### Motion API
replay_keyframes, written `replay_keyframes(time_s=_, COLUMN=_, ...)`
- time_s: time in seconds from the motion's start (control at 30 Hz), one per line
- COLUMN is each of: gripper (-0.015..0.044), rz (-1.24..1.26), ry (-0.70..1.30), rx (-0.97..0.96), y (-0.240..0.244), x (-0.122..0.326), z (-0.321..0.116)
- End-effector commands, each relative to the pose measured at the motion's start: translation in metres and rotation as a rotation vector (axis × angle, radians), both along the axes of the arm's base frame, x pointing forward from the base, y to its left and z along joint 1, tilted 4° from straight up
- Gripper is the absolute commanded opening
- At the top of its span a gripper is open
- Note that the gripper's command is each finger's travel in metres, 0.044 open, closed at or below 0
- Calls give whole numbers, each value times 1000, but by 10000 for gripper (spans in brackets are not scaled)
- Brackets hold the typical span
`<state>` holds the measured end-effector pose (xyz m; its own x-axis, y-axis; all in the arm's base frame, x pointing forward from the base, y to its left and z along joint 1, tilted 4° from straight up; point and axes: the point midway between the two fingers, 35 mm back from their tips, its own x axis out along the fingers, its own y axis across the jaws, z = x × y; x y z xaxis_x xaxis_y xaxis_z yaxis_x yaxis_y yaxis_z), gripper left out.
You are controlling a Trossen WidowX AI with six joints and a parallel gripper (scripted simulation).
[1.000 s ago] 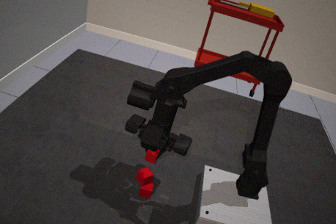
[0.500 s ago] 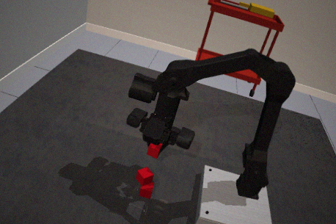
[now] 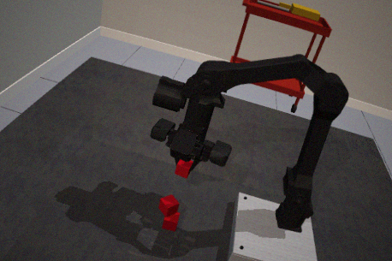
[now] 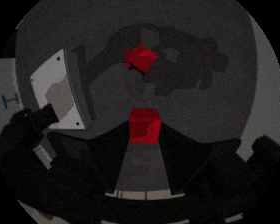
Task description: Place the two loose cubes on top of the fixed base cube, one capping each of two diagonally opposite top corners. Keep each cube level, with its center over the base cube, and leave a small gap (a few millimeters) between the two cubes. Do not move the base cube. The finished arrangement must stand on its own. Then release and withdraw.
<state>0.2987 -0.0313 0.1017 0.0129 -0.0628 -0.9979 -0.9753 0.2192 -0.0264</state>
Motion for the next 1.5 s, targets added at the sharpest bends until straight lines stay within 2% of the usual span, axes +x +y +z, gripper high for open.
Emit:
replay_keyframes(time_s=0.0, gripper=105, rz=3, ry=-1, rx=0, y=0, x=-1, z=9)
replay_keyframes(time_s=0.43, gripper=105, rz=-13, ry=4, rx=2, y=3, x=-6, z=24)
replay_keyframes(time_s=1.47, gripper=105, rz=-928, ry=-51, rx=16, y=51, x=-3, z=15)
